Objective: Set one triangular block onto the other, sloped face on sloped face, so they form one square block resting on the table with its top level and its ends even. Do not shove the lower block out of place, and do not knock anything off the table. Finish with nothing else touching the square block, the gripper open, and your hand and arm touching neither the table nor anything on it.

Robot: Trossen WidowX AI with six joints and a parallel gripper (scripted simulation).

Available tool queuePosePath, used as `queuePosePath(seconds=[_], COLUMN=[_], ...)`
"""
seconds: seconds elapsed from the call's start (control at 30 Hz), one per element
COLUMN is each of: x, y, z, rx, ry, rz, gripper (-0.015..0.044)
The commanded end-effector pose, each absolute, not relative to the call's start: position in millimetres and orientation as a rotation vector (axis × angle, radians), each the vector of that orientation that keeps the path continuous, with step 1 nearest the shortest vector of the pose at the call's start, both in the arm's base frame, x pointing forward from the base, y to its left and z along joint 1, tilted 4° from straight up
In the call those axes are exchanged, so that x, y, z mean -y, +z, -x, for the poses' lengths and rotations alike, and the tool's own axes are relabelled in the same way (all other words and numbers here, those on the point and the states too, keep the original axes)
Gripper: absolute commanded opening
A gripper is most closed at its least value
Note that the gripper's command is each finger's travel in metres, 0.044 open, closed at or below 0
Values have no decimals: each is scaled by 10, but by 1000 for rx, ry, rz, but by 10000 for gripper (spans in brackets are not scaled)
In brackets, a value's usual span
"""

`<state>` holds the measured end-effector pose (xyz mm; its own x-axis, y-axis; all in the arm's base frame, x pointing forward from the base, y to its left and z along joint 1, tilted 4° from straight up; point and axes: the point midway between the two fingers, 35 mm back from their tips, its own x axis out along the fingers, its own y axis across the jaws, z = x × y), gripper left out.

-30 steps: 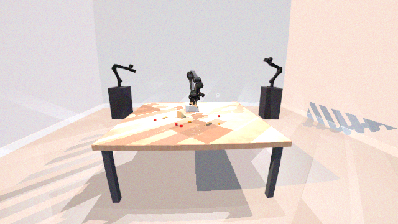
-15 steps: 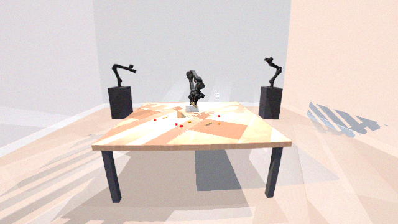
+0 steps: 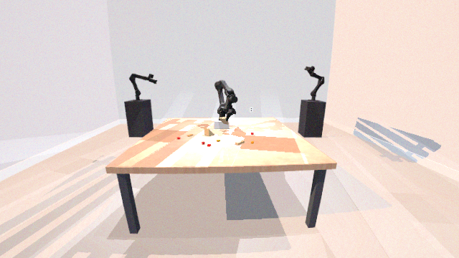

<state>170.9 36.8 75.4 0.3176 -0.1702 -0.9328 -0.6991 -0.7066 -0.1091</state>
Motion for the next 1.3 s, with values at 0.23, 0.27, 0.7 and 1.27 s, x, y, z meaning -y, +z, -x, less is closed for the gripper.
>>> queuePosePath(seconds=[0.23,0.27,0.7,1.27], x=[-304,-285,5,433], y=[823,838,1046,1288], z=[-1777,-1793,-1977,-2074], rx=[-747,-747,-748,-752], ry=[1416,1417,1421,1406], rz=[2128,2127,2123,2141], gripper=[0,0,0,0])
